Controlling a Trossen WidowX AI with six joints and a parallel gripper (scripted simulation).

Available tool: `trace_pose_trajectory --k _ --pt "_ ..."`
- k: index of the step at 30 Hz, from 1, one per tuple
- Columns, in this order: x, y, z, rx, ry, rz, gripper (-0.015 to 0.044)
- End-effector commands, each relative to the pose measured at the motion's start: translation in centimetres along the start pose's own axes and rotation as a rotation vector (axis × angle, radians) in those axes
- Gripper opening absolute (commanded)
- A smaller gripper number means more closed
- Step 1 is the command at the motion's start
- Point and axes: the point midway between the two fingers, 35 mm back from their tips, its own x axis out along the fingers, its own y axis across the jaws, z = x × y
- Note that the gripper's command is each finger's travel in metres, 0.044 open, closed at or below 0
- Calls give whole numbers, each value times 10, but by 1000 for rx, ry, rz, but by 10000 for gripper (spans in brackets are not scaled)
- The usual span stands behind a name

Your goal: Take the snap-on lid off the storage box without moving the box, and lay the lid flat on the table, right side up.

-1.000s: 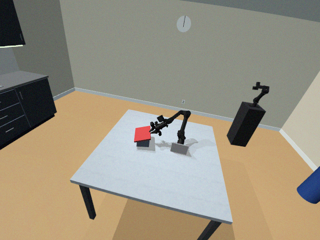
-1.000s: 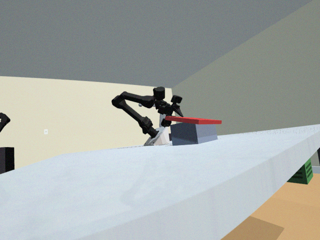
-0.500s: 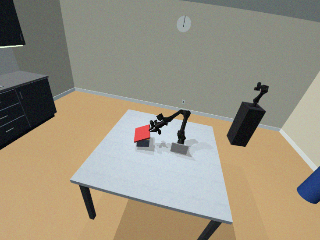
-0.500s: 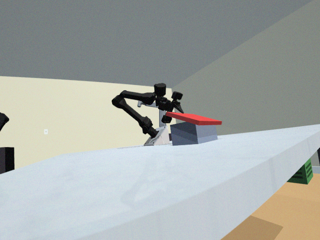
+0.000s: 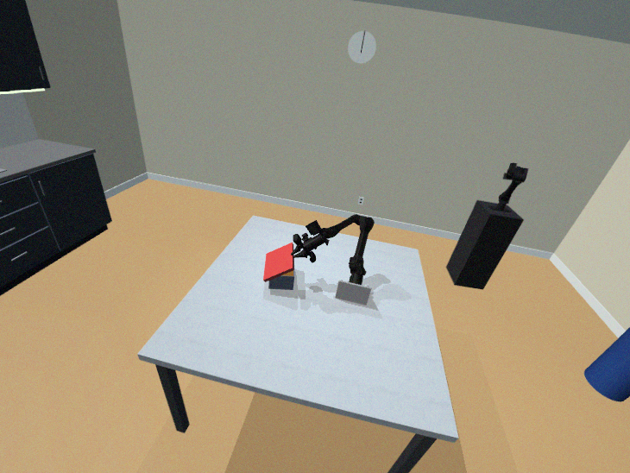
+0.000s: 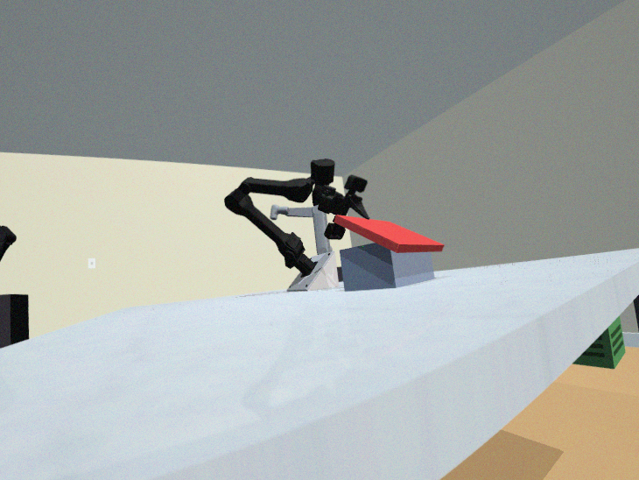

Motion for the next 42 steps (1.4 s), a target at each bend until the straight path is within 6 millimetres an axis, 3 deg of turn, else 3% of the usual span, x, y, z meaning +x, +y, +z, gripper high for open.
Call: trace_pose_trajectory --k 1,42 --pt "-2 10 1 7 -3 8 0" --pt "-23 62 1 8 -1 9 0"
